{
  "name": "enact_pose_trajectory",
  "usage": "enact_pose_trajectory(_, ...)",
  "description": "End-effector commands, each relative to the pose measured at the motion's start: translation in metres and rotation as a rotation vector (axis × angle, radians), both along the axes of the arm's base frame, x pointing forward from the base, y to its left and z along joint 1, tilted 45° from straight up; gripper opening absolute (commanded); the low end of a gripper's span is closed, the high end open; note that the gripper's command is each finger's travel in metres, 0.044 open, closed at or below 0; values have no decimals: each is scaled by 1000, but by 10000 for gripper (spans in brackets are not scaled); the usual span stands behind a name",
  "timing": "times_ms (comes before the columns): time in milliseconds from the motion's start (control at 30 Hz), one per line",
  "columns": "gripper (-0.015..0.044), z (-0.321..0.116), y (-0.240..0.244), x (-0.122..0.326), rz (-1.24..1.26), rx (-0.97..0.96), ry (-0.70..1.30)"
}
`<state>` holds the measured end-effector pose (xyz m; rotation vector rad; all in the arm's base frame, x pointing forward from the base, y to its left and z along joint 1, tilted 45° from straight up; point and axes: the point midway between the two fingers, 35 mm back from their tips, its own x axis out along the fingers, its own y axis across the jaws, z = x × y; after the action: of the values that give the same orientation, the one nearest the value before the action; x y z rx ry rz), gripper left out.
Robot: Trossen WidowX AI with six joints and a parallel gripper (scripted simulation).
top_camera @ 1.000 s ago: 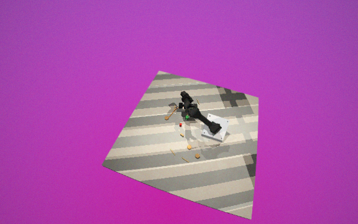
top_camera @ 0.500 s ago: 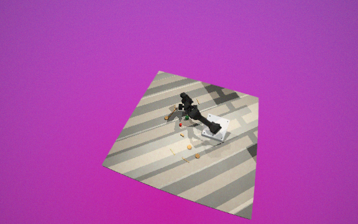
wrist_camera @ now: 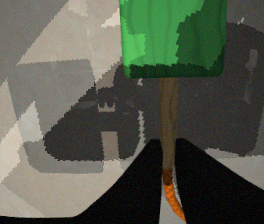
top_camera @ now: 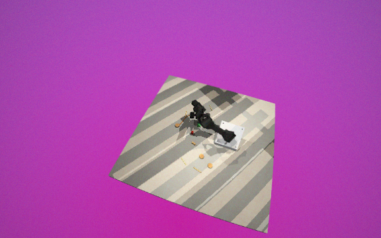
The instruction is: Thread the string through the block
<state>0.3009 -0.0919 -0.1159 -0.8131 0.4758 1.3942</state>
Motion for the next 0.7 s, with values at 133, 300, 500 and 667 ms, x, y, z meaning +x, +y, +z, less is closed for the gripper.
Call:
enact_pose_trajectory(133, 0, 8, 10, -2, 0, 3, 1)
enact_pose_trajectory(300, 0, 12, 14, -3, 0, 3, 2)
enact_pose_trajectory(500, 0, 16, 19, -4, 0, 3, 2)
enact_pose_trajectory(667, 53, 15, 16, -4, 1, 0, 0)
